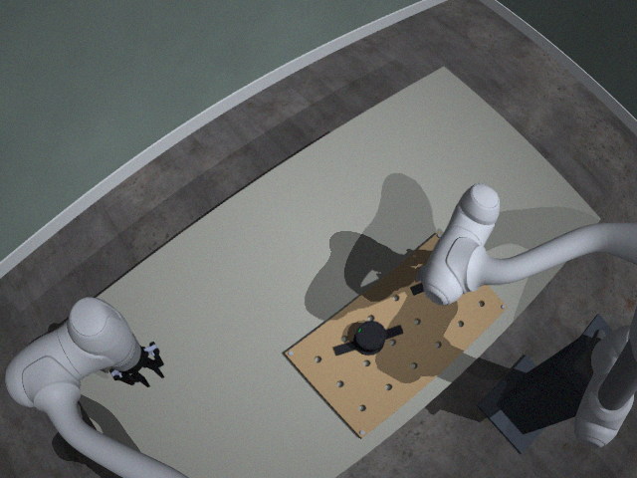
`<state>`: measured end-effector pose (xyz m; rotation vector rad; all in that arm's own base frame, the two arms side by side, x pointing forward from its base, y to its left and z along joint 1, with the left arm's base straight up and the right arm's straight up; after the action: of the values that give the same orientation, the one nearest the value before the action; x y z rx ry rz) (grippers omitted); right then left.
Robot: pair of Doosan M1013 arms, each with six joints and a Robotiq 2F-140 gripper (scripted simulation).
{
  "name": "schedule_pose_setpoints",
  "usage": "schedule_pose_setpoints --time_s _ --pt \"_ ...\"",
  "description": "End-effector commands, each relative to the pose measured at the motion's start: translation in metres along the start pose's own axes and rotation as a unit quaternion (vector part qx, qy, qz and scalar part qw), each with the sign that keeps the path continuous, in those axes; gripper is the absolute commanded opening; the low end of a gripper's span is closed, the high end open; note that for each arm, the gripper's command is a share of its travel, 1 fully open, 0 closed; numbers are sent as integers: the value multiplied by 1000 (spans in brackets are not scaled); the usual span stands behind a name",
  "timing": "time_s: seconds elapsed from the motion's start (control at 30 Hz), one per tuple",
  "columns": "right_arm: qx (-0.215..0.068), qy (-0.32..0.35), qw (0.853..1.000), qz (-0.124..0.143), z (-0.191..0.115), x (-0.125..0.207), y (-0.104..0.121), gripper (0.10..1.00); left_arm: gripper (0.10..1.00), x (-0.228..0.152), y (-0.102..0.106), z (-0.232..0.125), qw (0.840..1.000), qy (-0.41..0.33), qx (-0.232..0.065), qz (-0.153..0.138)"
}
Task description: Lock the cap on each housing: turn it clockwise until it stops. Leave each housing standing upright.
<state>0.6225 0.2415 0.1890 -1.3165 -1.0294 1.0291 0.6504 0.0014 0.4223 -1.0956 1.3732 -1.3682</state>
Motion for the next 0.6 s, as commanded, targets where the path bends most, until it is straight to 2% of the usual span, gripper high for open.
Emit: schedule_pose_setpoints --time_s 0.0,0.3,0.57 --pt "-1 0 1000 -1 0 0 -3 731 328 0 -1 0 1000 0 1 0" --pt "0 0 1000 0 0 0 -10 731 328 0 -1 0 1000 0 1 0" --pt "-1 0 1000 -1 0 0 -48 731 328 0 -1 0 1000 0 1 0"
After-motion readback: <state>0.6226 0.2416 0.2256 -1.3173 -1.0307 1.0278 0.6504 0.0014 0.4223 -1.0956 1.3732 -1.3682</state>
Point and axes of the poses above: on each arm, the point where the finger pads meet when closed, its own y axis out along the fingers, its own x axis across the jaws, z = x × y, the point moved 10 cm from there along -y, back along the fingers, and after that the axes turned 13 degrees about y, right-handed, at the moved point
